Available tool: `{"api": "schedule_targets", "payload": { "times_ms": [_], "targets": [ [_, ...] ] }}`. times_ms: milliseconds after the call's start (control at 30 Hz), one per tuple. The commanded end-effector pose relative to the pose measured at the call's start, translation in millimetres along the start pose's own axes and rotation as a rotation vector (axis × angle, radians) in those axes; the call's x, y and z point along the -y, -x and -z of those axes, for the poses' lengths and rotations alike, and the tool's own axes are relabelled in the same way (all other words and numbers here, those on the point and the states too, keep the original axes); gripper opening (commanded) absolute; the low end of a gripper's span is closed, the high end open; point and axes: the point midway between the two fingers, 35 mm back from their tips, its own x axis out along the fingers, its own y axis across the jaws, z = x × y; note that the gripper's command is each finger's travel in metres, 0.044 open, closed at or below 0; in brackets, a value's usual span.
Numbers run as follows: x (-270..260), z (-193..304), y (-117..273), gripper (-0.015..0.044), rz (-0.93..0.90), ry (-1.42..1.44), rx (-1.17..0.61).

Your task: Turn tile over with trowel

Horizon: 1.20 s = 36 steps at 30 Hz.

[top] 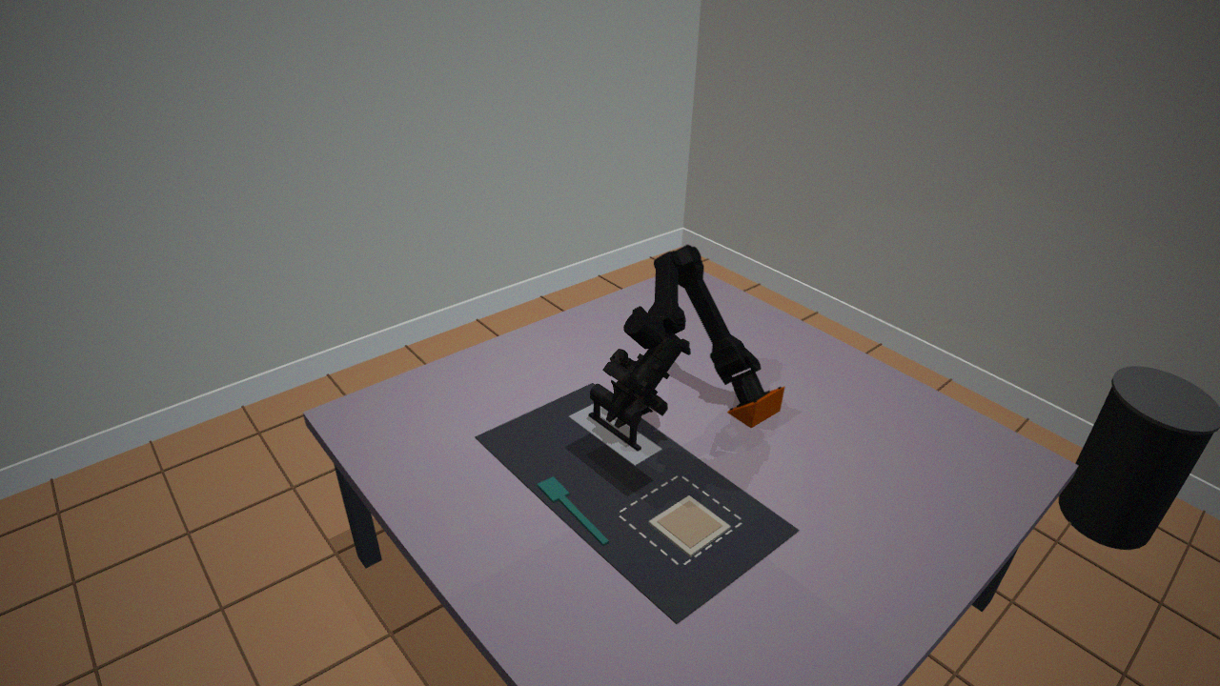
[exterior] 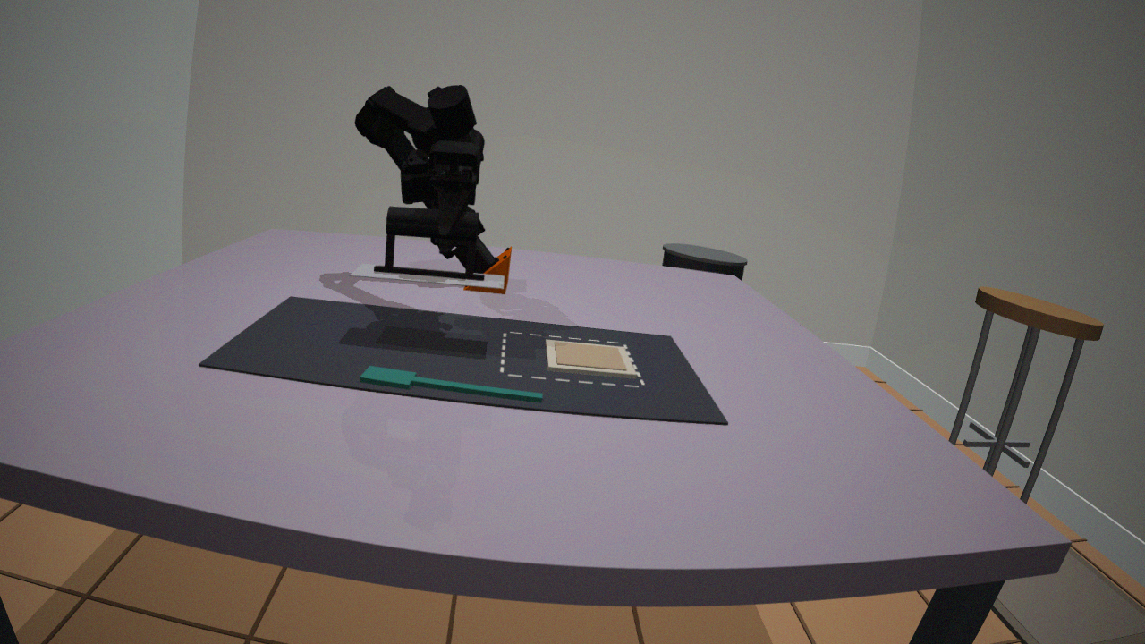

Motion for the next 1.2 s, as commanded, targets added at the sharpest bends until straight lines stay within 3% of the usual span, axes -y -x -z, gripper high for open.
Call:
{"api": "schedule_targets", "payload": {
  "times_ms": [0, 1167],
  "targets": [
    [-12, 14, -1, 0.0000, -0.009, -0.009, -0.010],
    [-44, 172, -20, 0.0000, 0.016, -0.022, -0.068]
  ]
}}
